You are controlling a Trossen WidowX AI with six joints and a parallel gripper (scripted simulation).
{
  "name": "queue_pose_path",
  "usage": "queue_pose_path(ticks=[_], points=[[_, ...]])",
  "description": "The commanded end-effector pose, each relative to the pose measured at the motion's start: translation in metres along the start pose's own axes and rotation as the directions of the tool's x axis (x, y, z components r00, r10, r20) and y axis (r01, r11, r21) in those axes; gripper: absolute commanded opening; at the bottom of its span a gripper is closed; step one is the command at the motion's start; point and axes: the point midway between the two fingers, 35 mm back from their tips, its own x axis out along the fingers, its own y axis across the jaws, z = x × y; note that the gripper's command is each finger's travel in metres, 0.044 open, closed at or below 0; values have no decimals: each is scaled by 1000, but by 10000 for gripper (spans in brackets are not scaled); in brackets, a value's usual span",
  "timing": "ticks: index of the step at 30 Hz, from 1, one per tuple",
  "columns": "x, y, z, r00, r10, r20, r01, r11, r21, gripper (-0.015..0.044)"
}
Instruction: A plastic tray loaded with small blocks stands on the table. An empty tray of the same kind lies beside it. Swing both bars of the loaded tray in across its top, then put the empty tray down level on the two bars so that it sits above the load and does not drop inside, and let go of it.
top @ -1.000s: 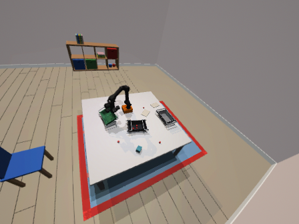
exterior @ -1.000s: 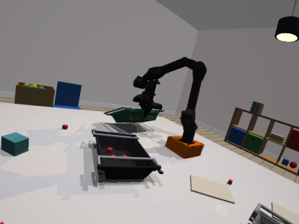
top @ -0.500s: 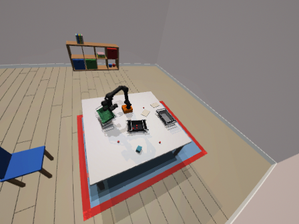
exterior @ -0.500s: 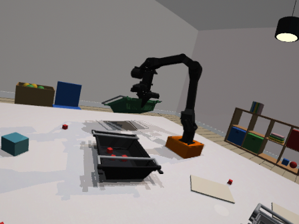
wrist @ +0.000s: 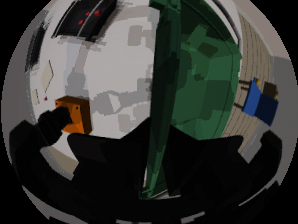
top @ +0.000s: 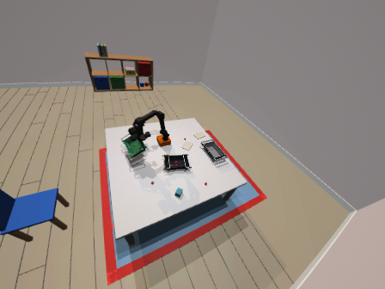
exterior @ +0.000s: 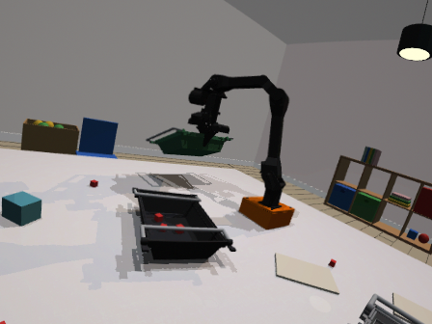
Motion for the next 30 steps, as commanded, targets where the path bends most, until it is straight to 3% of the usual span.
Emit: queue_pose_path(ticks=[1, 20, 30], points=[[-6, -4, 1, 1000, -20, 6, 20, 1000, 6, 0], [-5, -4, 2, 1000, -20, 6, 20, 1000, 5, 0], [-5, 6, 35, 1000, -15, 12, 16, 995, -99, 0]])
